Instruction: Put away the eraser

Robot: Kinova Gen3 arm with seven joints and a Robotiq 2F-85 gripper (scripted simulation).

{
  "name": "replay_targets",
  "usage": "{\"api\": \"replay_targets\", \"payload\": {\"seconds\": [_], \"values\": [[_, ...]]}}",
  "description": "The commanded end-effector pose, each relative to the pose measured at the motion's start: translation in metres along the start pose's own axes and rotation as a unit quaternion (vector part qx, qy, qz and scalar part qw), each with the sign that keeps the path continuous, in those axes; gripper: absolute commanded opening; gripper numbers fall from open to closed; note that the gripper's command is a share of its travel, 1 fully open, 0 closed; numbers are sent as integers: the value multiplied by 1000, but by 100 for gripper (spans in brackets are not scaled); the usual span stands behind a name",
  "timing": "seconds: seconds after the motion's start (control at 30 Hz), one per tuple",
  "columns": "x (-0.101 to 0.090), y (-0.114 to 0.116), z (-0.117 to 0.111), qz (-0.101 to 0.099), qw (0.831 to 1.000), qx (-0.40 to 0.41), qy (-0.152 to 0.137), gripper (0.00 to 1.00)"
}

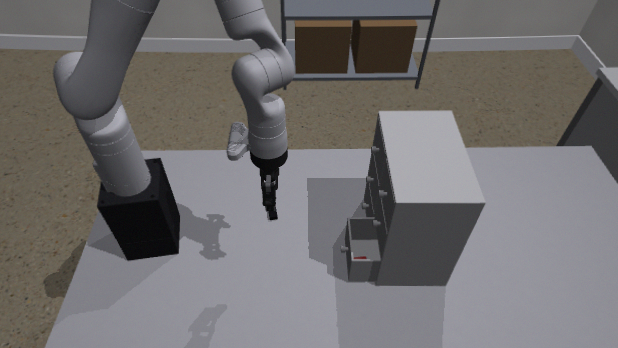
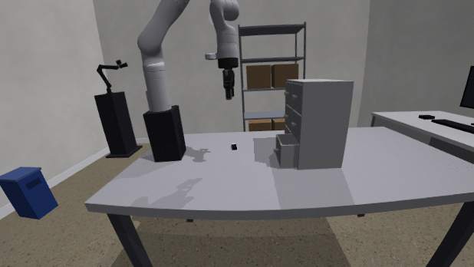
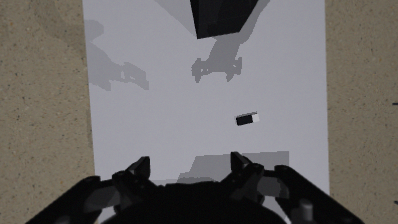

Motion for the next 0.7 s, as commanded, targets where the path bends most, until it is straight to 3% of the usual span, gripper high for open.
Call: {"api": "replay_targets", "payload": {"seconds": [0.0,0.4,0.67], "values": [[1,-10,13,-3,1000,0,0,100],[1,-33,54,-3,1000,0,0,100],[1,-37,60,-3,1000,0,0,100]]}}
Point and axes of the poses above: the point where the finger pads meet when closed, its own x axis out along the fingers, its own y axis across the jaws, z = x × y, the point moved 3 cm from there along -x, back along the fingers, and after that the axes turned 13 degrees about -x, right-handed, at the moved point
